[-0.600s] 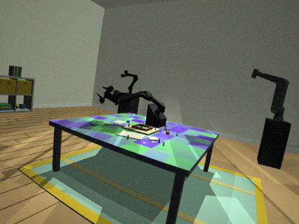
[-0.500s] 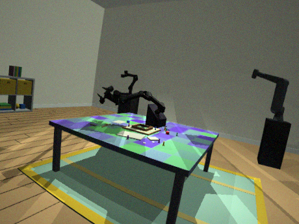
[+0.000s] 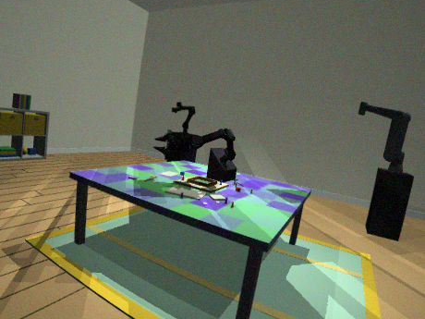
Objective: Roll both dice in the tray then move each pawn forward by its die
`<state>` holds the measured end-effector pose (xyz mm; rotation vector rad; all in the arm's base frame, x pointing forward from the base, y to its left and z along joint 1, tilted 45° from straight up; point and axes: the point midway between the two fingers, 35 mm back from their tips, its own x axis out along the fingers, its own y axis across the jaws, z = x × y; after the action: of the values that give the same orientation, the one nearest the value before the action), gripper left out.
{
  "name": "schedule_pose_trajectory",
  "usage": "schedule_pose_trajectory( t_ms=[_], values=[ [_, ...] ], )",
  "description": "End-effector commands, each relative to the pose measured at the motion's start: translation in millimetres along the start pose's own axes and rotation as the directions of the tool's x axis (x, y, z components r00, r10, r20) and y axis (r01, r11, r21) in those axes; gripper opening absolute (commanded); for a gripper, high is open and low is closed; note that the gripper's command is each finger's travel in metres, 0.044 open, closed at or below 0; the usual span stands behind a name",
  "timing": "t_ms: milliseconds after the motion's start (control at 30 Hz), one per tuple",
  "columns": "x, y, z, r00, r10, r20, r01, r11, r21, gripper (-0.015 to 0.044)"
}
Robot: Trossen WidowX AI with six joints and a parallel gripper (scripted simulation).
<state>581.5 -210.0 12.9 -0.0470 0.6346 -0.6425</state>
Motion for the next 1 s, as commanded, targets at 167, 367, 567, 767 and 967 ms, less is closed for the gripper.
schedule_pose_trajectory(
  t_ms=[167, 367, 567, 767, 967],
  values=[
    [-129, 89, 4, 0.917, 0.382, -0.116, -0.353, 0.912, 0.209, 0.0275],
    [-221, 124, -13, 0.790, 0.574, -0.215, -0.482, 0.799, 0.360, 0.0275],
    [-315, 141, -43, 0.612, 0.717, -0.334, -0.517, 0.682, 0.517, 0.0275],
    [-408, 138, -83, 0.399, 0.796, -0.455, -0.456, 0.603, 0.654, 0.0275],
    [-495, 116, -128, 0.166, 0.806, -0.568, -0.318, 0.589, 0.743, 0.0275]
  ],
)
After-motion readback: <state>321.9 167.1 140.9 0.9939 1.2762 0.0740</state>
